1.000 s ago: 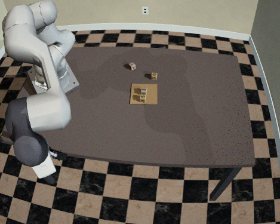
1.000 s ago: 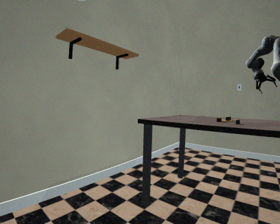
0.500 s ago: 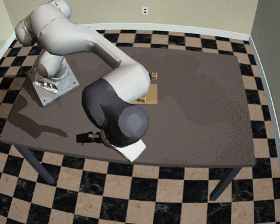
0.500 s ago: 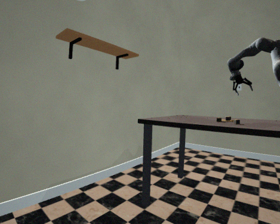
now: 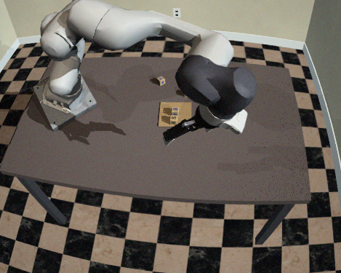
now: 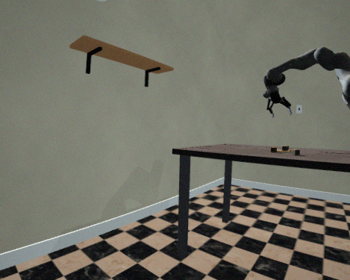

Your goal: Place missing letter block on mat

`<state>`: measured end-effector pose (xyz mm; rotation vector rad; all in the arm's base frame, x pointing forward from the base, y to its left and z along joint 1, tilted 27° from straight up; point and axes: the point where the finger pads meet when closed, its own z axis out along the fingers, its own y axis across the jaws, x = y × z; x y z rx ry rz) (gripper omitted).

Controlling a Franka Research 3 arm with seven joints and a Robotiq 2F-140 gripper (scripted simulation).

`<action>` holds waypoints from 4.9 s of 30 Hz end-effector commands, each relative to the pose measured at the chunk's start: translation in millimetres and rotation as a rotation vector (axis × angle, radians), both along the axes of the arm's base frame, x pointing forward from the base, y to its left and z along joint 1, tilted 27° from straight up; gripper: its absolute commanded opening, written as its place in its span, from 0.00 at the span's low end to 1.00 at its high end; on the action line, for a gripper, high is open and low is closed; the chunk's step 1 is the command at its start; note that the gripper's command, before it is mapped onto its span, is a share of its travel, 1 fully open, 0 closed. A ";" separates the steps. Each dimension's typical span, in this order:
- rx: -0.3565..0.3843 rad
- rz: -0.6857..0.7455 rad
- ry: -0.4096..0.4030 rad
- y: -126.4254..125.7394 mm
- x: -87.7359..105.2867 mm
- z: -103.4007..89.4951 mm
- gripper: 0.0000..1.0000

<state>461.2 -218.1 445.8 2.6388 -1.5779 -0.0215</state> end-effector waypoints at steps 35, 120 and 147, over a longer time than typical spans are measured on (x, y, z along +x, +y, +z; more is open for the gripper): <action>-0.065 -0.040 0.025 250.5 89.2 -90.9 1.00; -0.441 -0.862 -0.168 345.4 28.2 -271.5 1.00; -0.485 -1.076 -0.317 373.8 -5.3 -321.1 1.00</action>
